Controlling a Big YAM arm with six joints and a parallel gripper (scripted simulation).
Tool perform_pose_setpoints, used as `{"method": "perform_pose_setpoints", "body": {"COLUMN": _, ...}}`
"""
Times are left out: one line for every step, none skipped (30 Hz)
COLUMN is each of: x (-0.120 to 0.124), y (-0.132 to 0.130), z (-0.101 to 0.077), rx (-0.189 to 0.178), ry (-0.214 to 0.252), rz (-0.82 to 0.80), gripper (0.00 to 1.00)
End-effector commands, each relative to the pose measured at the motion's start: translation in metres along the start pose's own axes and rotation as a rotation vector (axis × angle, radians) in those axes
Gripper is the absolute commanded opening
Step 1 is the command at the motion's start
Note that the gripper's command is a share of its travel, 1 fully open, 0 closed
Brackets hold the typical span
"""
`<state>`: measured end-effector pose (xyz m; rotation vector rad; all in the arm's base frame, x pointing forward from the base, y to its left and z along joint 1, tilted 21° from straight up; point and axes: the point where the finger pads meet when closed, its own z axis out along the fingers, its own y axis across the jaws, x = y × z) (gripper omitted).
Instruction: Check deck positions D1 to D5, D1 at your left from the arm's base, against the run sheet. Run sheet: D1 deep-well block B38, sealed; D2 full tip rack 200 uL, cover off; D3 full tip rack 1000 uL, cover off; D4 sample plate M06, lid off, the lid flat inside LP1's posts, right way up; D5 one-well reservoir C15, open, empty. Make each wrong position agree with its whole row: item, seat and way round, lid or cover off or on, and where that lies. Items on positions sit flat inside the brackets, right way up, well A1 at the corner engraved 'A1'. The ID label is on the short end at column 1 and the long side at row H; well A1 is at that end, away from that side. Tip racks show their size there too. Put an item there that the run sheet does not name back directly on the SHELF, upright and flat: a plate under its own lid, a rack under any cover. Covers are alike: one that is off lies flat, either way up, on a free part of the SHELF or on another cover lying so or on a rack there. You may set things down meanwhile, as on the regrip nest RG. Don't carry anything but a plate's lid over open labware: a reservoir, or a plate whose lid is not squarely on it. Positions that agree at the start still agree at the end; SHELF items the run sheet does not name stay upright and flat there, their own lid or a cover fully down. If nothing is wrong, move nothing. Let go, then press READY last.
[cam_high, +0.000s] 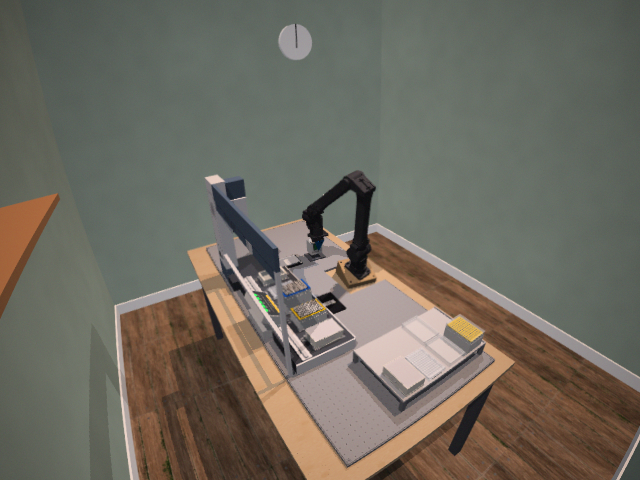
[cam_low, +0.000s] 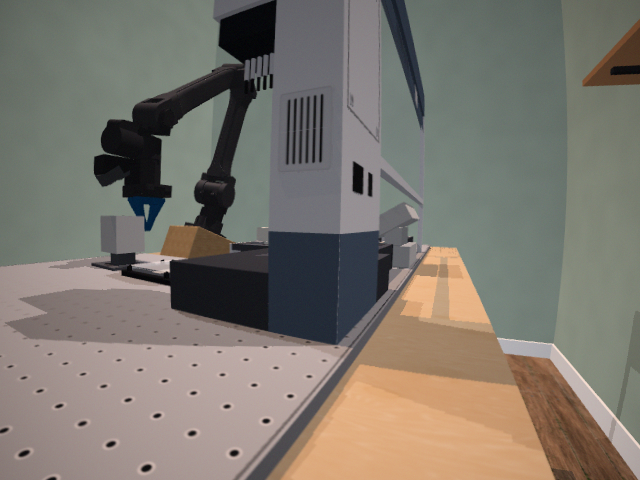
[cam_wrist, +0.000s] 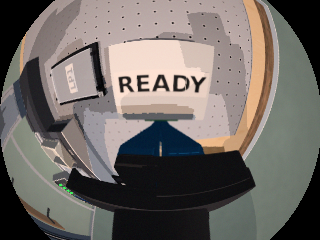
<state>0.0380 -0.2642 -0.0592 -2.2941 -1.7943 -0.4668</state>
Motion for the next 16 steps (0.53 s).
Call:
{"method": "perform_pose_setpoints", "body": {"x": -0.0245, "y": 0.0044, "z": -0.0145, "rx": -0.013, "ry": -0.051, "rz": -0.005, "gripper": 0.0}}
{"method": "perform_pose_setpoints", "body": {"x": -0.0277, "y": 0.0052, "z": -0.016, "rx": -0.015, "ry": -0.056, "rz": -0.003, "gripper": 0.0}}
{"method": "perform_pose_setpoints", "body": {"x": -0.0283, "y": 0.0049, "z": -0.0156, "rx": -0.015, "ry": -0.054, "rz": -0.003, "gripper": 0.0}}
{"method": "perform_pose_setpoints", "body": {"x": -0.0288, "y": 0.0047, "z": -0.0156, "rx": -0.015, "ry": -0.055, "rz": -0.003, "gripper": 0.0}}
{"method": "perform_pose_setpoints", "body": {"x": -0.0278, "y": 0.0044, "z": -0.0153, "rx": -0.015, "ry": -0.054, "rz": -0.003, "gripper": 0.0}}
{"method": "perform_pose_setpoints", "body": {"x": -0.0251, "y": 0.0037, "z": -0.014, "rx": -0.013, "ry": -0.05, "rz": -0.003, "gripper": 0.0}}
{"method": "perform_pose_setpoints", "body": {"x": -0.0273, "y": 0.0044, "z": -0.0155, "rx": -0.014, "ry": -0.055, "rz": -0.004, "gripper": 0.0}}
{"method": "perform_pose_setpoints", "body": {"x": -0.0303, "y": 0.0049, "z": -0.0163, "rx": -0.015, "ry": -0.057, "rz": -0.003, "gripper": 0.0}}
{"method": "perform_pose_setpoints", "body": {"x": -0.0306, "y": 0.0044, "z": -0.0156, "rx": -0.015, "ry": -0.055, "rz": -0.002, "gripper": 0.0}}
{"method": "perform_pose_setpoints", "body": {"x": -0.031, "y": 0.0042, "z": -0.0157, "rx": -0.015, "ry": -0.055, "rz": -0.001, "gripper": 0.0}}
{"method": "perform_pose_setpoints", "body": {"x": -0.0313, "y": 0.0042, "z": -0.0157, "rx": -0.015, "ry": -0.055, "rz": -0.001, "gripper": 0.0}}
{"method": "perform_pose_setpoints", "body": {"x": -0.0316, "y": 0.0043, "z": -0.0157, "rx": -0.015, "ry": -0.055, "rz": -0.001, "gripper": 0.0}}
{"method": "perform_pose_setpoints", "body": {"x": -0.032, "y": 0.0043, "z": -0.0157, "rx": -0.015, "ry": -0.055, "rz": -0.001, "gripper": 0.0}}
{"method": "perform_pose_setpoints", "body": {"x": -0.0324, "y": 0.0041, "z": -0.0157, "rx": -0.015, "ry": -0.055, "rz": -0.001, "gripper": 0.0}}
{"method": "perform_pose_setpoints", "body": {"x": -0.0327, "y": 0.0041, "z": -0.0157, "rx": -0.015, "ry": -0.055, "rz": -0.001, "gripper": 0.0}}
{"method": "perform_pose_setpoints", "body": {"x": -0.033, "y": 0.0041, "z": -0.0157, "rx": -0.014, "ry": -0.055, "rz": -0.001, "gripper": 0.0}}
